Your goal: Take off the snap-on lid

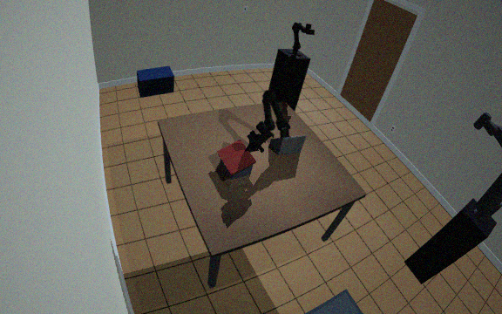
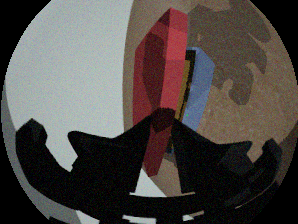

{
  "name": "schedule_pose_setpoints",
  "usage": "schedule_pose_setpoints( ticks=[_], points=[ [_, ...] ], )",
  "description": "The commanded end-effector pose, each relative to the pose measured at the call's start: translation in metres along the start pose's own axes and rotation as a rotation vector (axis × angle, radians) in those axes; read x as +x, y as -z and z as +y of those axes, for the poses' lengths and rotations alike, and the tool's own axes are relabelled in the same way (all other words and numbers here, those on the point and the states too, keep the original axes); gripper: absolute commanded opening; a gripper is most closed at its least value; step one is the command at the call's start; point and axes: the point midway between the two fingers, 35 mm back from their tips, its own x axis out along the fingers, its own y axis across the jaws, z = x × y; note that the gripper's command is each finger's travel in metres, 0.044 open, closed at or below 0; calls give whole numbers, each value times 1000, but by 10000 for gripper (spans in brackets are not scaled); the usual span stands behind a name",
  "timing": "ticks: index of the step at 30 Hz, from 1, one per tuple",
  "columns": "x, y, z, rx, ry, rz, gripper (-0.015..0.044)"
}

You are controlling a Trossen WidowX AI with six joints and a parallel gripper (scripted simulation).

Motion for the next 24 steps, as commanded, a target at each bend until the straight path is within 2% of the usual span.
schedule_pose_setpoints(
  ticks=[1,24],
  points=[
    [-3,0,11,6,-8,-3,0],
    [-9,0,45,7,-9,-2,0]
  ],
)
